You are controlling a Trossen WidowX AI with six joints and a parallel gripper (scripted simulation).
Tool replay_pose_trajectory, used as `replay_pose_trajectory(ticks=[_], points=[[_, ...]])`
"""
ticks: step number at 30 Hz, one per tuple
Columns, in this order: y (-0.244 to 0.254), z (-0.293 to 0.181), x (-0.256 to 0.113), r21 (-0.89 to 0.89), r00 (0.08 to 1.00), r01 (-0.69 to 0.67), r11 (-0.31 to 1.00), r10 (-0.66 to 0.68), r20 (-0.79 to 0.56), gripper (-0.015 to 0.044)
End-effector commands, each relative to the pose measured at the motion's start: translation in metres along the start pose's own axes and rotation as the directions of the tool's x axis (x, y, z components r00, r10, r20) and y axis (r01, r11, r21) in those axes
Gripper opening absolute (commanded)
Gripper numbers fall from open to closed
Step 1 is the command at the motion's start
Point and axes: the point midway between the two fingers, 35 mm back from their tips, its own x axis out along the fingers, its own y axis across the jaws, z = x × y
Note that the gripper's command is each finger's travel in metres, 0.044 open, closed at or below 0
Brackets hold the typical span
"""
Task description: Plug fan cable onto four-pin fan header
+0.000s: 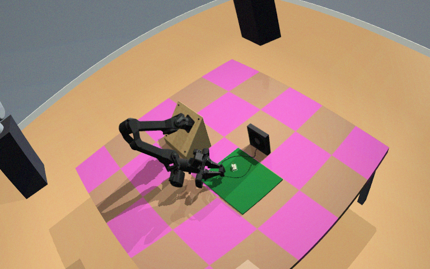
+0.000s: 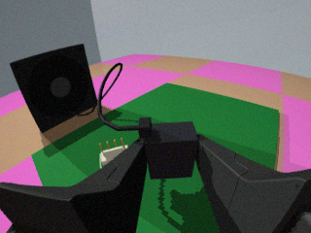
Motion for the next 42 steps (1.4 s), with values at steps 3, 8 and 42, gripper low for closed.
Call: replay_pose_trajectory(ticks=[3, 8, 42], points=[[-0.001, -0.005, 0.001, -0.005, 1.0, 0.002, 1.0, -0.002, 0.007, 0.0], [-0.001, -0.009, 0.002, -0.005, 1.0, 0.002, 1.0, -0.002, 0.007, 0.0], [0.0, -0.022, 0.004, 0.0, 1.0, -0.001, 1.0, 0.001, 0.0, 0.0]])
